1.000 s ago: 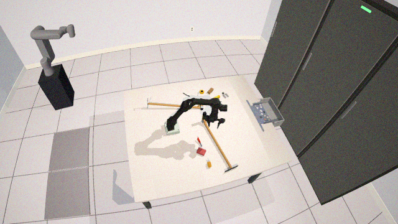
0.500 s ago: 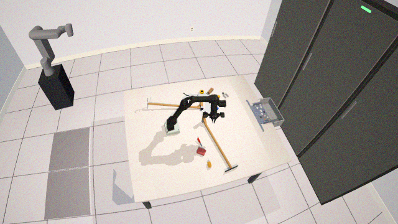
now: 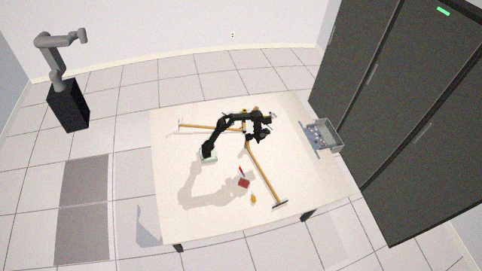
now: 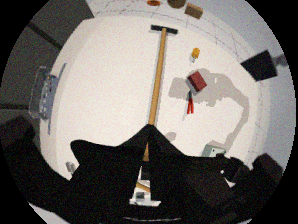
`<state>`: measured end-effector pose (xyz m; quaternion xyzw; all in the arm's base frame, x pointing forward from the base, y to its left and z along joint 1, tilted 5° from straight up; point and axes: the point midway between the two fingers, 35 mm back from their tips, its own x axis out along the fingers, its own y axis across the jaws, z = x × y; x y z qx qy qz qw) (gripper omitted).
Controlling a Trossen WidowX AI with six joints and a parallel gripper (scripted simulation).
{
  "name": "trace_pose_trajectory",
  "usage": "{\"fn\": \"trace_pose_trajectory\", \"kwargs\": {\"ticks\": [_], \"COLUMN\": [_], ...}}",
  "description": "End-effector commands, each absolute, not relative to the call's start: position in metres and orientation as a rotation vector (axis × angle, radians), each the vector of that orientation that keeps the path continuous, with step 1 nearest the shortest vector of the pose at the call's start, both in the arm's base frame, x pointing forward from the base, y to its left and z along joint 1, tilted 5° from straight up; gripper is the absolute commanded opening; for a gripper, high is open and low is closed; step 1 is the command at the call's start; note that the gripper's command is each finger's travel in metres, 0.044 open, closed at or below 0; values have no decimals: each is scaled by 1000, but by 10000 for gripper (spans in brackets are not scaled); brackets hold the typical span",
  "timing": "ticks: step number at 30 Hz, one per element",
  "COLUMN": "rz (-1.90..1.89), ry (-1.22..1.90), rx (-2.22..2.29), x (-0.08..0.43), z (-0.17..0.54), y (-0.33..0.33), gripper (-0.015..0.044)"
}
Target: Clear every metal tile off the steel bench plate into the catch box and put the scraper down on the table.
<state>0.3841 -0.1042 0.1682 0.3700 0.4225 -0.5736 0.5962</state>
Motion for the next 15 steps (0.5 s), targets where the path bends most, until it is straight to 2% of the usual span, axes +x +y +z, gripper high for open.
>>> {"fn": "trace_pose_trajectory", "kwargs": {"ticks": [1, 15], "rz": [-1239, -865], "ry": [1056, 1261], "rx": [800, 558], "x": [387, 394], "z": [165, 161], "y": [-90, -40], "gripper": [0, 0]}}
